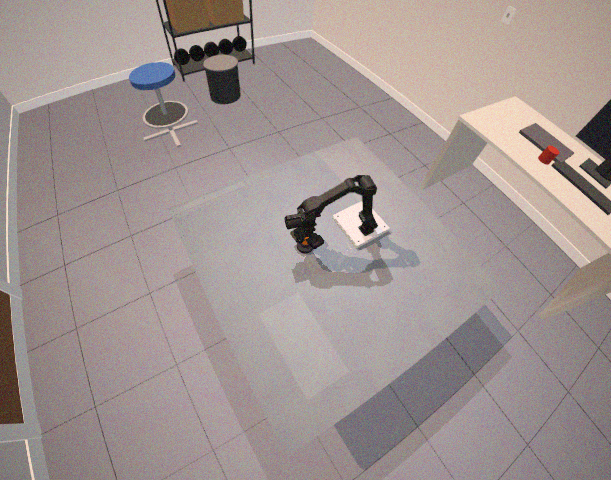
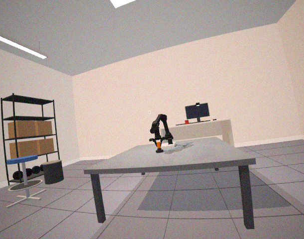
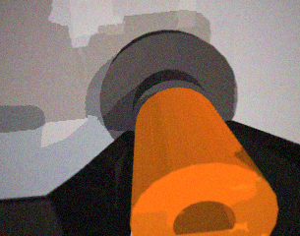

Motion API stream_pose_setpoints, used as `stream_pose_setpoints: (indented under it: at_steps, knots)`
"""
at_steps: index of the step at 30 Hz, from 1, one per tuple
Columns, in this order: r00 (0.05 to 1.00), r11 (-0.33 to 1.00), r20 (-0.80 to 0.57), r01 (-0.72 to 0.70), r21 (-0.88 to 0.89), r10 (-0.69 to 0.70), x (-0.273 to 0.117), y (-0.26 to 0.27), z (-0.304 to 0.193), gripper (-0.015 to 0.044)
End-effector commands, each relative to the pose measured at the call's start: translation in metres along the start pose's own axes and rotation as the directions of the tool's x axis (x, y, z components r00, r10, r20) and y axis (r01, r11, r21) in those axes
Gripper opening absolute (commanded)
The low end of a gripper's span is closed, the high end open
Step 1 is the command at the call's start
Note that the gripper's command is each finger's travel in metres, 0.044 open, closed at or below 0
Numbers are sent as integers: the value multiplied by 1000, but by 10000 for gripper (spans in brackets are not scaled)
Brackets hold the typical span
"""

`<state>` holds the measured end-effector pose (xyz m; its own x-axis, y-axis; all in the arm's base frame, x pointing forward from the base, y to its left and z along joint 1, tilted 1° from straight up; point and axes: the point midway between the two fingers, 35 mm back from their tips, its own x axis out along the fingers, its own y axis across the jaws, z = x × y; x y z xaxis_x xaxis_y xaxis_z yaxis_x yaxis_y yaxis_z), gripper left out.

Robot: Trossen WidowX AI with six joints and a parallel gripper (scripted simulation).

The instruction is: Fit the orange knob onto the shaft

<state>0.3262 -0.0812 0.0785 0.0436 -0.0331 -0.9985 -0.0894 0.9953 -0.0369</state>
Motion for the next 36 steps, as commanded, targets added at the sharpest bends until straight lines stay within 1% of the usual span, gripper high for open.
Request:
stream_pose_setpoints:
  at_steps: [1,18,34,35,36]
  knots:
    - [1000,1000,-1,-4,-1,4,4,1,-1,0]
    - [1000,1000,0,0,0,0,6,0,-1,0]
    - [1000,1000,0,0,0,0,6,0,-1,420]
    - [1000,1000,0,0,0,0,6,0,-1,440]
    - [1000,1000,0,0,0,0,6,0,-1,440]
